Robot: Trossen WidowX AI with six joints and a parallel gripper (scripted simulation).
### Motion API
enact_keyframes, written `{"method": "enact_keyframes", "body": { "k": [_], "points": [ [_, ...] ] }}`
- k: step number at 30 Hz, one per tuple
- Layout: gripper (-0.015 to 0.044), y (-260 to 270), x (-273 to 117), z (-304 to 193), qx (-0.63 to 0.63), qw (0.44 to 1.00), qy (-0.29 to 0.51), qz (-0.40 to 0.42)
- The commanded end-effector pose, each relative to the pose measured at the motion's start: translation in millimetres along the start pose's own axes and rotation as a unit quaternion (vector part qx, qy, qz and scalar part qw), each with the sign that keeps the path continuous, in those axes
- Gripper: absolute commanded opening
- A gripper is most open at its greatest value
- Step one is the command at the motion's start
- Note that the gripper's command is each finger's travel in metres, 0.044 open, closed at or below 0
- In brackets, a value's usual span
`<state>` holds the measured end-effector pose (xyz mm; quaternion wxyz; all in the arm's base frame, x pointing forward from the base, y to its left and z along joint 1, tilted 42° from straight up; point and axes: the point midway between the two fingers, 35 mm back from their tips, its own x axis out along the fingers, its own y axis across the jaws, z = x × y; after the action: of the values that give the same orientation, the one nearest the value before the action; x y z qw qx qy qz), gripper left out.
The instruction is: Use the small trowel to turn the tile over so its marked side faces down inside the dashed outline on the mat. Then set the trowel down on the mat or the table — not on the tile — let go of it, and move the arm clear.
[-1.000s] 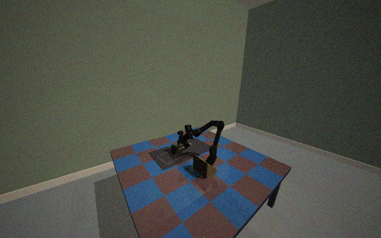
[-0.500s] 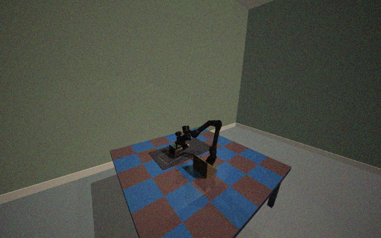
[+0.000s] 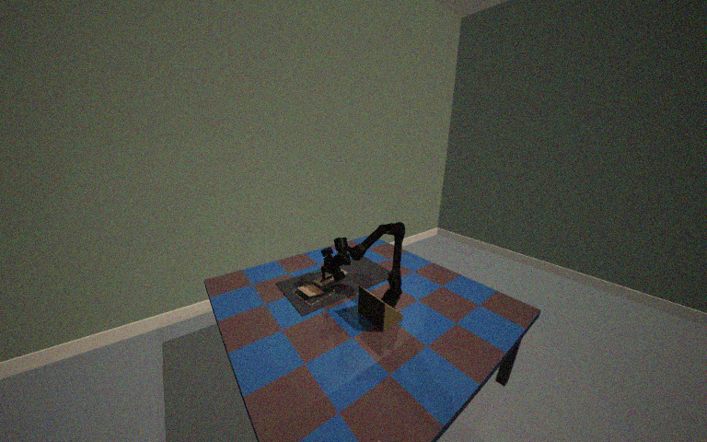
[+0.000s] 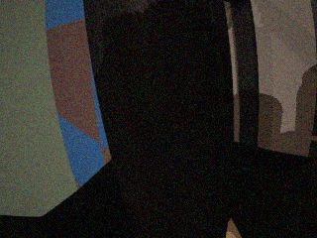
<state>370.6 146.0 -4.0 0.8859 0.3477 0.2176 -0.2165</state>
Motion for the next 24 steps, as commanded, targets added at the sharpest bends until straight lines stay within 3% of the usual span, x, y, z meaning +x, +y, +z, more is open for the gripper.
{"method": "enact_keyframes", "body": {
  "k": [1, 24],
  "points": [
    [0.0000, -7.2, 4.4, -8.2, 0.001, 1.000, 0.000, 0.001],
    [0.0000, 29.4, -20.4, 60.5, 0.000, 1.000, -0.001, 0.000]
  ]
}}
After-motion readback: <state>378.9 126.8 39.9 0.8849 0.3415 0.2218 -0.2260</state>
